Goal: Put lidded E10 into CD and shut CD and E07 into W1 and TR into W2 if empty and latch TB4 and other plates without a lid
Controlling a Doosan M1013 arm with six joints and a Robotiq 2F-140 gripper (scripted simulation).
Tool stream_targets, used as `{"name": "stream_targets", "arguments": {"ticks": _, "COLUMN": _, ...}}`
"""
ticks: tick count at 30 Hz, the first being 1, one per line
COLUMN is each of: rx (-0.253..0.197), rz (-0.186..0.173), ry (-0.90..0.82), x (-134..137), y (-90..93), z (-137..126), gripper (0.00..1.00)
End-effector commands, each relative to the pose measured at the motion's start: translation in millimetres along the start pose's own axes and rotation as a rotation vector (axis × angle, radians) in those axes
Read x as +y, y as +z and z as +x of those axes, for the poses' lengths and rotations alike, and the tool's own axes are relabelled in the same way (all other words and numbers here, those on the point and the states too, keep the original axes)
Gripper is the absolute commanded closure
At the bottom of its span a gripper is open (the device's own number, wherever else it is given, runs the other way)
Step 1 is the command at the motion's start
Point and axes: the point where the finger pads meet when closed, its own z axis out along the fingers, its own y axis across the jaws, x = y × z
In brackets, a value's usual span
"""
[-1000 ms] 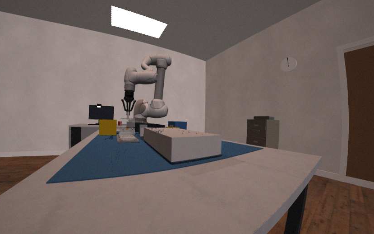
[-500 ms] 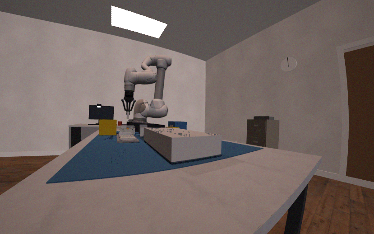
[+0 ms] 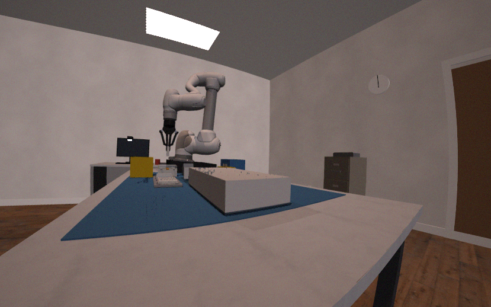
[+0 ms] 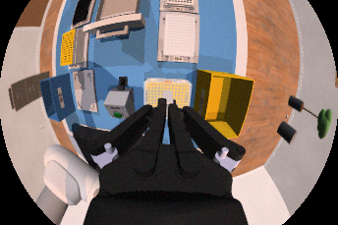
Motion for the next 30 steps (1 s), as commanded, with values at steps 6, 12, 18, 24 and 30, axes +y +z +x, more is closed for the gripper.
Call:
{"name": "stream_targets", "arguments": {"ticks": 6, "rx": 0.000, "rz": 0.000, "ry": 0.000, "x": 0.0, "y": -8.0, "z": 0.0, "gripper": 1.00}}
{"name": "stream_targets", "arguments": {"ticks": 12, "rx": 0.000, "rz": 0.000, "ry": 0.000, "x": 0.0, "y": -20.0, "z": 0.0, "gripper": 1.00}}
{"name": "stream_targets", "arguments": {"ticks": 18, "rx": 0.000, "rz": 0.000, "ry": 0.000, "x": 0.0, "y": -28.0, "z": 0.0, "gripper": 1.00}}
{"name": "stream_targets", "arguments": {"ticks": 24, "rx": 0.000, "rz": 0.000, "ry": 0.000, "x": 0.0, "y": -40.0, "z": 0.0, "gripper": 1.00}}
{"name": "stream_targets", "arguments": {"ticks": 30, "rx": 0.000, "rz": 0.000, "ry": 0.000, "x": 0.0, "y": -52.0, "z": 0.0, "gripper": 1.00}}
